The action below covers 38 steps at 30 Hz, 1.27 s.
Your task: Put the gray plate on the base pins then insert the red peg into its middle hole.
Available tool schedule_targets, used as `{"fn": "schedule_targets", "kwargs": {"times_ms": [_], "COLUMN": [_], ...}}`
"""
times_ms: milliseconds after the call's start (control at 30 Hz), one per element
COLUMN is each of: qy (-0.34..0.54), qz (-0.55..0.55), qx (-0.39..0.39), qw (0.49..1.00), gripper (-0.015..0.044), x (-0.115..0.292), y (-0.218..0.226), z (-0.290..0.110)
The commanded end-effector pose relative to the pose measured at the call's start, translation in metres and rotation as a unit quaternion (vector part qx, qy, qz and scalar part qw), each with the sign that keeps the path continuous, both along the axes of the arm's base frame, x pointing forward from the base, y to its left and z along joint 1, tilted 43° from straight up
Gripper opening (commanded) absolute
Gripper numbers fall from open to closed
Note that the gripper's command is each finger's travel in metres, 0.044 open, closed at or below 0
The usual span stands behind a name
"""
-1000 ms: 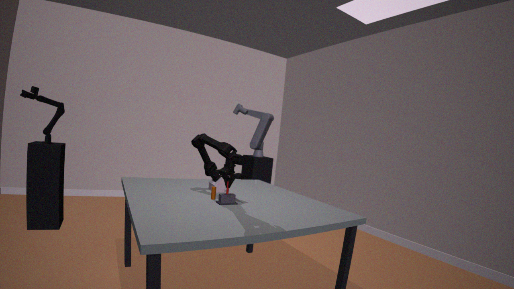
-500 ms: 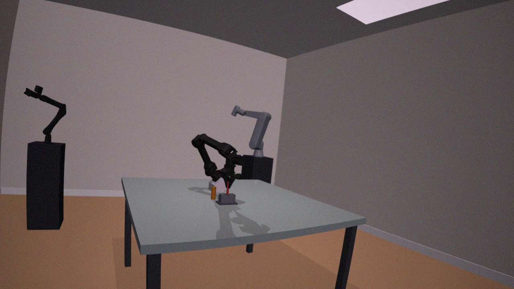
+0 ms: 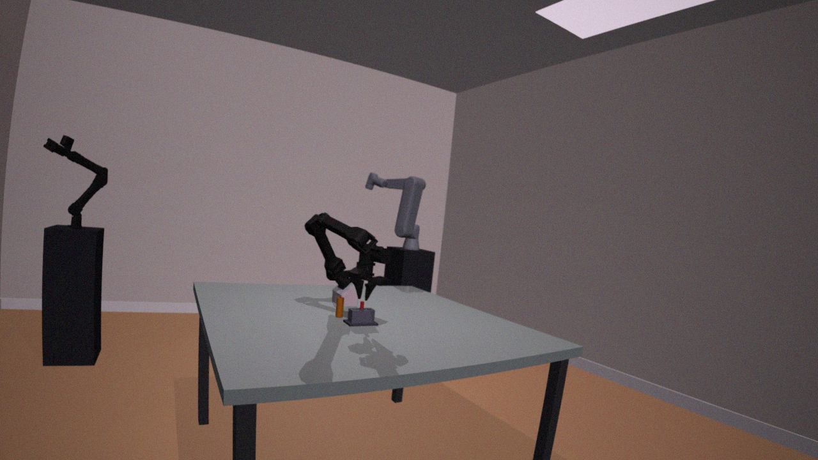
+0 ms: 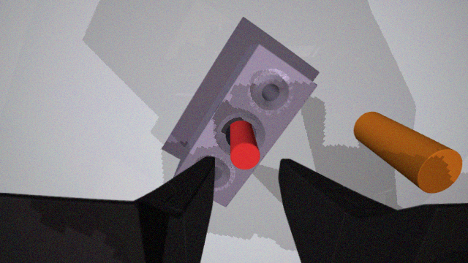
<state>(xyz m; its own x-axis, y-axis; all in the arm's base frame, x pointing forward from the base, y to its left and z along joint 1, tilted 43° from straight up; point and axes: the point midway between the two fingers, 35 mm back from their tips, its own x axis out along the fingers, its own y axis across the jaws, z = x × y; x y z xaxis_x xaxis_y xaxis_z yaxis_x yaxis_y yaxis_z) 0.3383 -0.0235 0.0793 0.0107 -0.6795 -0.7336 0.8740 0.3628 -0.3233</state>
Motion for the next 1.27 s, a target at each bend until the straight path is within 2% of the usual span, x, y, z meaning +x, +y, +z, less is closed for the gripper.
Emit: {"fn": "schedule_targets", "kwargs": {"times_ms": [0,1233], "qy": [0.000,0.000], "qz": [0.000,0.004], "qx": [0.000,-0.002], "qw": [1.000,1.000], "gripper": [0.0150,0.0150], "x": [0.000,-0.003], "y": [0.000,0.015], "z": [0.000,0.013]}}
